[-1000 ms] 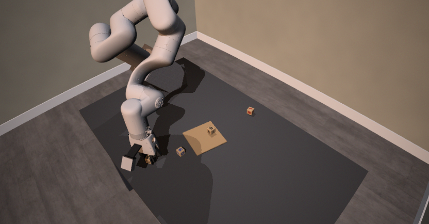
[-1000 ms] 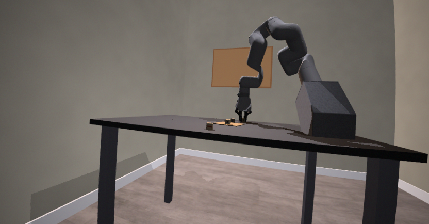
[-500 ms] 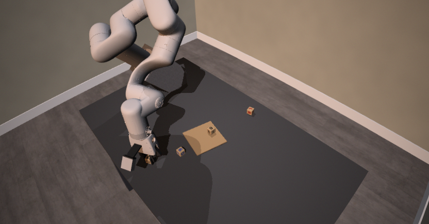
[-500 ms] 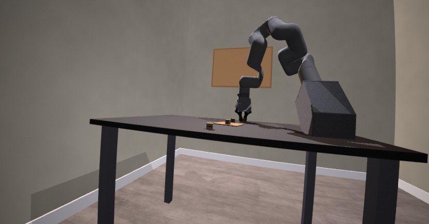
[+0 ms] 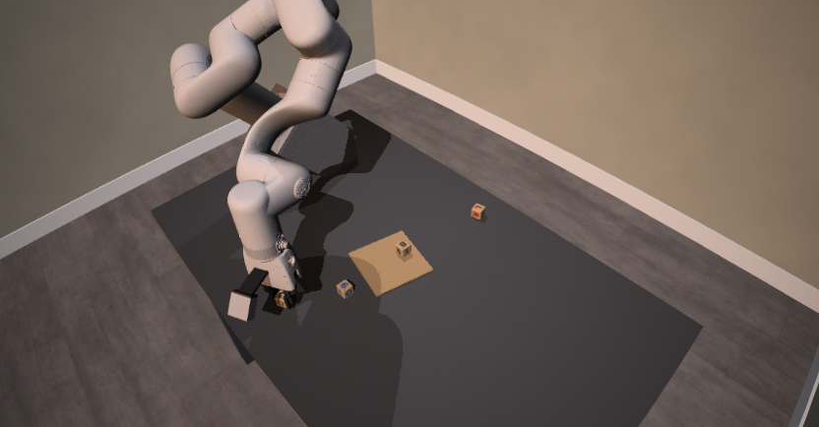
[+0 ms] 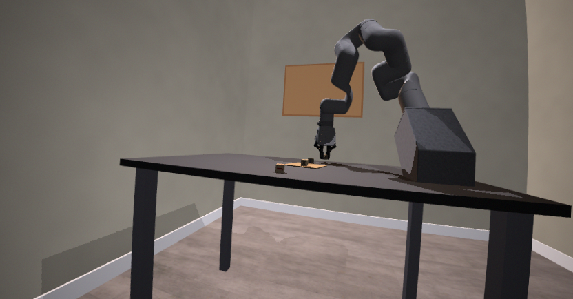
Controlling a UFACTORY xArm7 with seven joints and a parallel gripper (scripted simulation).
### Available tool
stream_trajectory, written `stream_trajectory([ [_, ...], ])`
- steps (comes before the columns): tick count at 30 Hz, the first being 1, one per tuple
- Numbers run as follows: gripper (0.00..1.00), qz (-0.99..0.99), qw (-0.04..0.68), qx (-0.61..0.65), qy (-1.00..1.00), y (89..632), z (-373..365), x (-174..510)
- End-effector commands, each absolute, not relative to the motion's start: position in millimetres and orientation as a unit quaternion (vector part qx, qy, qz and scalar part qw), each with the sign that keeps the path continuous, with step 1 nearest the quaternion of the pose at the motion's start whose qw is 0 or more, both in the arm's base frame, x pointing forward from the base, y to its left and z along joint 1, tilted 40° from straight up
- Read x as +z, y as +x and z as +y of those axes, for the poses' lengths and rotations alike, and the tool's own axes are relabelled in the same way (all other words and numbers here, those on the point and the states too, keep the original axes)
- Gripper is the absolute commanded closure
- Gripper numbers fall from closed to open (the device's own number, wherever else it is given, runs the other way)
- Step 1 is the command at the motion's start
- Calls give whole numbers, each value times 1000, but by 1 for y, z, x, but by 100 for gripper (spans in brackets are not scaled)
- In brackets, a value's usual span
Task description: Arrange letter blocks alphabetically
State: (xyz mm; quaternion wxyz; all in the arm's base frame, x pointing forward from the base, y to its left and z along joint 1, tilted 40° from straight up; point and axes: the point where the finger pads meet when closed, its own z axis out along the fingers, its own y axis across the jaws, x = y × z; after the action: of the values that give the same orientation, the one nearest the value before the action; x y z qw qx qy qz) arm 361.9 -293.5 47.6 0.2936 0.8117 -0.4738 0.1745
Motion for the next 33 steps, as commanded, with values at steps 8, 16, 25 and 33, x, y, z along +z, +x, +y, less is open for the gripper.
stream_trajectory([
  [8,79,-473,293,177,812,363,-246,105],
  [16,79,-473,293,177,812,363,-240,112],
  [25,79,-472,293,176,813,363,-239,112],
  [33,79,-443,292,169,831,369,-228,118],
])
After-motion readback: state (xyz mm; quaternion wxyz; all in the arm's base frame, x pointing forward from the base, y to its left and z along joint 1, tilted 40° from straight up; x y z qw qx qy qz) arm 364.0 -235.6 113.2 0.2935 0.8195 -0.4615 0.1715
